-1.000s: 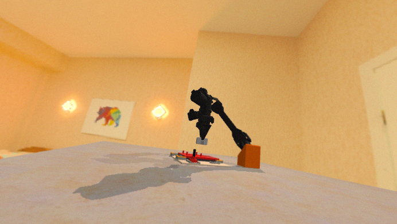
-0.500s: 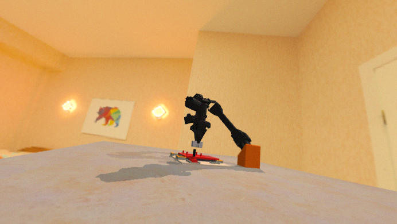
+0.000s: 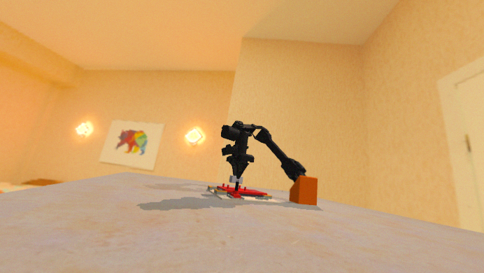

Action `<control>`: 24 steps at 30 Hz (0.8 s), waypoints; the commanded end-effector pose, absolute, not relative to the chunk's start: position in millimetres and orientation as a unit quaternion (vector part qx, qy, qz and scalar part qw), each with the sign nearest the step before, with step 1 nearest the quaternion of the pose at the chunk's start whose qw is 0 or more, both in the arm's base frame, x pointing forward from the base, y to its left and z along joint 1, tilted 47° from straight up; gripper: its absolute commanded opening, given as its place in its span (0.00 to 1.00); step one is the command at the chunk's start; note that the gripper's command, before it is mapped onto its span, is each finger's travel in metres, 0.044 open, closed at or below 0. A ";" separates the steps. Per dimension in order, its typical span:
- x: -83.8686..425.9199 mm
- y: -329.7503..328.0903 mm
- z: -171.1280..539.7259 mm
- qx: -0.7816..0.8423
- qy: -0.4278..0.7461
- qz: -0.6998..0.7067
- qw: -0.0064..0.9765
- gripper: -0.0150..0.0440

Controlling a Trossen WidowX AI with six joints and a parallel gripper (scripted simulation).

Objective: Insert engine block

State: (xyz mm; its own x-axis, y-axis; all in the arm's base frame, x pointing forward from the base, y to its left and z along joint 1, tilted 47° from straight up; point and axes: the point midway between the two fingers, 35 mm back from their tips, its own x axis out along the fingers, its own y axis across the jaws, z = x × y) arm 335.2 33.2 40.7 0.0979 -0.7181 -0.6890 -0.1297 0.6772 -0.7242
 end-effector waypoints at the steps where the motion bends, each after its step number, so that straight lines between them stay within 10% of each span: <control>1: 335.8 21.2 47.0 -0.352 0.636 -0.212 0.653 0.25; 9: 336.8 19.8 47.5 -0.361 0.639 -0.205 0.648 0.52; 24: 336.4 20.1 47.3 -0.351 0.636 -0.214 0.653 0.52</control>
State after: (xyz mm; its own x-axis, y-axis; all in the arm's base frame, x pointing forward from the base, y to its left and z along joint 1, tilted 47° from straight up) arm 336.2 20.0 47.1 0.0964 -0.7252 -0.6818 -0.1829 0.6604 -0.7283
